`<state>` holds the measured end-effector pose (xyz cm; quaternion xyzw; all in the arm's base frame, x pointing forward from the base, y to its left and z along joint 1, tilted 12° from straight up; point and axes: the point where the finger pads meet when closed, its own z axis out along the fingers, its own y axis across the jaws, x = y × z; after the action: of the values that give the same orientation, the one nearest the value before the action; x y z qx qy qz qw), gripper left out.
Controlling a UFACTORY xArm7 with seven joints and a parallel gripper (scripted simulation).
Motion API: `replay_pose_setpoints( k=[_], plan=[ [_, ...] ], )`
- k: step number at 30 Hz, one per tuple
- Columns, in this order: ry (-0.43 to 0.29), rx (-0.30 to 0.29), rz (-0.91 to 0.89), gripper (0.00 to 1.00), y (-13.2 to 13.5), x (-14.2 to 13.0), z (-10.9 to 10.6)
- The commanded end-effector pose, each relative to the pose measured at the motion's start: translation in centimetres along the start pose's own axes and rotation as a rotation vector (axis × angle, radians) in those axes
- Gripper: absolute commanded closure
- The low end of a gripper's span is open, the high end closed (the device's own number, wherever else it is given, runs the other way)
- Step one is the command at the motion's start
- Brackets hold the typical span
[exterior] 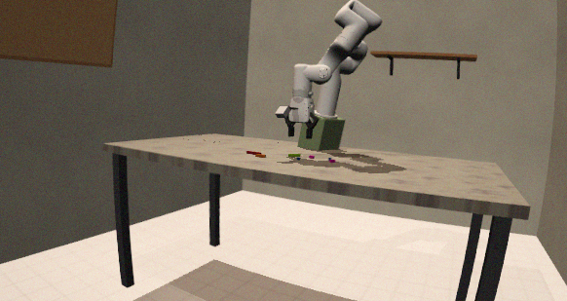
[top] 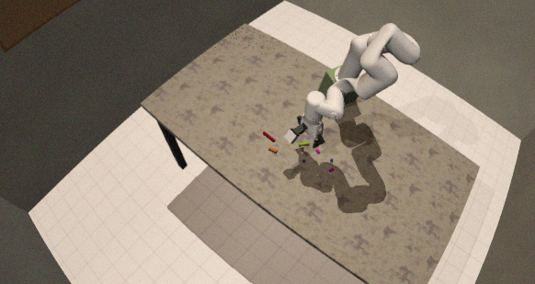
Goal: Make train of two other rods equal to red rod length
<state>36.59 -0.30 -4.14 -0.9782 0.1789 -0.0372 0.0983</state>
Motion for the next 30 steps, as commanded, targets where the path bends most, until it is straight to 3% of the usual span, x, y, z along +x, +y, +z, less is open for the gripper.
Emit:
replay_pose_setpoints(
  k=[1,14,21,22,30],
  plan=[
    [-0.005,-0.008,0.168,0.0,0.8,0.0,0.0],
    [-0.003,-0.008,0.494,0.0,2.4,-0.3,0.1],
    [-0.003,-0.008,0.533,0.0,2.6,-0.3,0.1],
    [-0.003,-0.008,0.533,0.76,2.6,-0.3,0.1],
    [-0.003,-0.008,0.533,0.76,2.6,-0.3,0.1]
  ],
)
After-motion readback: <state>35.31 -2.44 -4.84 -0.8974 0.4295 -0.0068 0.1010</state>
